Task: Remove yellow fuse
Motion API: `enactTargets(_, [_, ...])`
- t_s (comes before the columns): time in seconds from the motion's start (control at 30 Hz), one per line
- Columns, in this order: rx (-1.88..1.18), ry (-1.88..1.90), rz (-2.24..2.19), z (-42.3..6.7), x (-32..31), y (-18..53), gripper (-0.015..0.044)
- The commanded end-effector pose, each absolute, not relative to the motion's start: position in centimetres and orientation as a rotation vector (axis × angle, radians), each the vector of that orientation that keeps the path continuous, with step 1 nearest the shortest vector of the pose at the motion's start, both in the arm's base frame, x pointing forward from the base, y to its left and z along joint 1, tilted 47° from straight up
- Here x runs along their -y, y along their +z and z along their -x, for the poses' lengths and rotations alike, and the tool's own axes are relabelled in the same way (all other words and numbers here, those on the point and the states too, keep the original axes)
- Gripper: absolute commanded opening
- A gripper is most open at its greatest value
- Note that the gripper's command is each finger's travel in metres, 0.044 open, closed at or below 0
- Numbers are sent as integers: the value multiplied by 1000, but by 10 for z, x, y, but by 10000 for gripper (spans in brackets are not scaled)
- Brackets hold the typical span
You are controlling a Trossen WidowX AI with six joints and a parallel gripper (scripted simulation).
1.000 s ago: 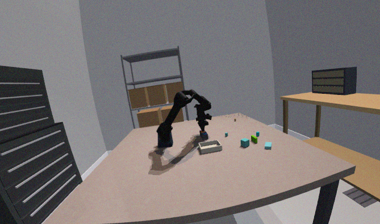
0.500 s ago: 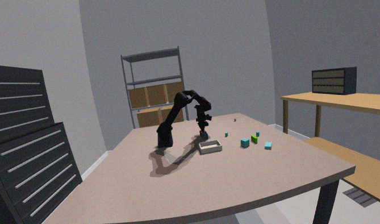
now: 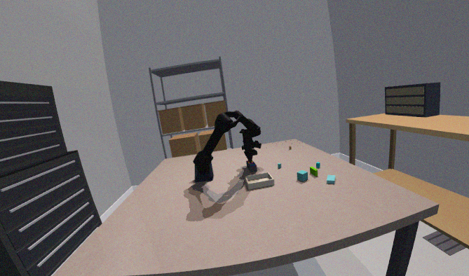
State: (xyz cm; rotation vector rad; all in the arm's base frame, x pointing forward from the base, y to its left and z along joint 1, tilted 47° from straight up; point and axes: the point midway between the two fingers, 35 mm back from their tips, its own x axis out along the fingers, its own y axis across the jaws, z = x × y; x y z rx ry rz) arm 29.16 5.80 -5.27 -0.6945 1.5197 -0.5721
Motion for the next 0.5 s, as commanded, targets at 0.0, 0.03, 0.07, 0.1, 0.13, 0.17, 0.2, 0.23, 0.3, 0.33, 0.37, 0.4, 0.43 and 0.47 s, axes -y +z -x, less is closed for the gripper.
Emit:
enactTargets(0.0, [-1520,-574,692,-292,-60,-51,0])
enactTargets(0.03, [-1520,-573,692,-292,-60,-51,0])
enactTargets(0.07, [-1520,-573,692,-292,-60,-51,0])
enactTargets(0.1, [-1520,-573,692,-292,-61,-50,0])
enactTargets(0.13, [-1520,-573,692,-292,-61,-50,0])
enactTargets(0.17, [-1520,-573,692,-292,-61,-50,0])
enactTargets(0.2, [-1520,-573,692,-292,-62,-49,0])
enactTargets(0.23, [-1520,-573,692,-292,-62,-49,0])
enactTargets(0.3, [-1520,-573,692,-292,-63,-48,0])
enactTargets(0.33, [-1520,-573,692,-292,-63,-48,0])
enactTargets(0.37, [-1520,-573,692,-292,-64,-48,0])
enactTargets(0.4, [-1520,-573,692,-292,-64,-47,0])
enactTargets(0.43, [-1520,-573,693,-292,-64,-47,0])
enactTargets(0.47, [-1520,-573,693,-292,-65,-47,0])
